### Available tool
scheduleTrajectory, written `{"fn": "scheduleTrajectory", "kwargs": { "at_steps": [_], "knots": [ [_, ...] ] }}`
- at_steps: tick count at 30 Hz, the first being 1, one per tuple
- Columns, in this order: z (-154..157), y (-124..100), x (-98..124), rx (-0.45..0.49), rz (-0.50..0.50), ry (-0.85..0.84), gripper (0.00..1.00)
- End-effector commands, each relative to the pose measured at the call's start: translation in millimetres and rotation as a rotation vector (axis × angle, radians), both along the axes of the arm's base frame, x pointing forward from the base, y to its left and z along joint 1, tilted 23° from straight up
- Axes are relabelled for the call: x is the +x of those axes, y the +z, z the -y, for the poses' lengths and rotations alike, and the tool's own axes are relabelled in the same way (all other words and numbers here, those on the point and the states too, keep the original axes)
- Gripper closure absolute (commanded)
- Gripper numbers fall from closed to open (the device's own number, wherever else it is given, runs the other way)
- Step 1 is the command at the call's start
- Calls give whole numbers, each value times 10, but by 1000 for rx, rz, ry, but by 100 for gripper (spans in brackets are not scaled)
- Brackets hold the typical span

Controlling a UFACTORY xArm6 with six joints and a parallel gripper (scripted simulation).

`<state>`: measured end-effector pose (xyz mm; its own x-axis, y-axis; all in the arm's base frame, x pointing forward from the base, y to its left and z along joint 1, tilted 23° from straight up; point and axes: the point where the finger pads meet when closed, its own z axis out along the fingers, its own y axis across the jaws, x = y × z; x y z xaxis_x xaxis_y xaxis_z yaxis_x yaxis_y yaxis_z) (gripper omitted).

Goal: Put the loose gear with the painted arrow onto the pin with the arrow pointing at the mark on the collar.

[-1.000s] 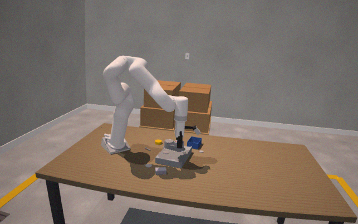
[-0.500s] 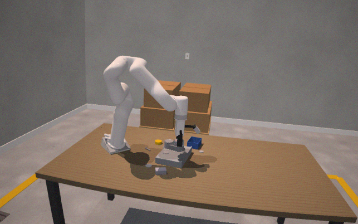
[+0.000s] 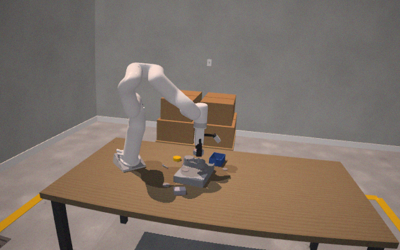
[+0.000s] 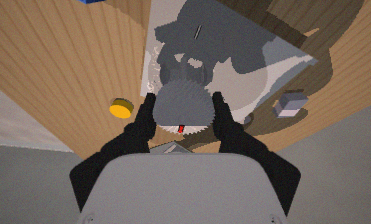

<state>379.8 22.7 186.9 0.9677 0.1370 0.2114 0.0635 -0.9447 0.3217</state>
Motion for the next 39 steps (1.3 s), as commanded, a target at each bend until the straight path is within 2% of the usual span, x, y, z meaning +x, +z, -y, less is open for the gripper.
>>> {"fn": "scheduleTrajectory", "kwargs": {
  "at_steps": [1, 18, 32, 34, 39],
  "knots": [
    [-11, 12, 10, 2, 5, -5, 100],
    [-12, 13, 13, 40, 52, -151, 100],
    [-12, 13, 13, 125, 155, -470, 100],
    [-12, 13, 13, 125, 155, -470, 100],
    [-12, 13, 13, 165, 203, -619, 100]
  ]
}}
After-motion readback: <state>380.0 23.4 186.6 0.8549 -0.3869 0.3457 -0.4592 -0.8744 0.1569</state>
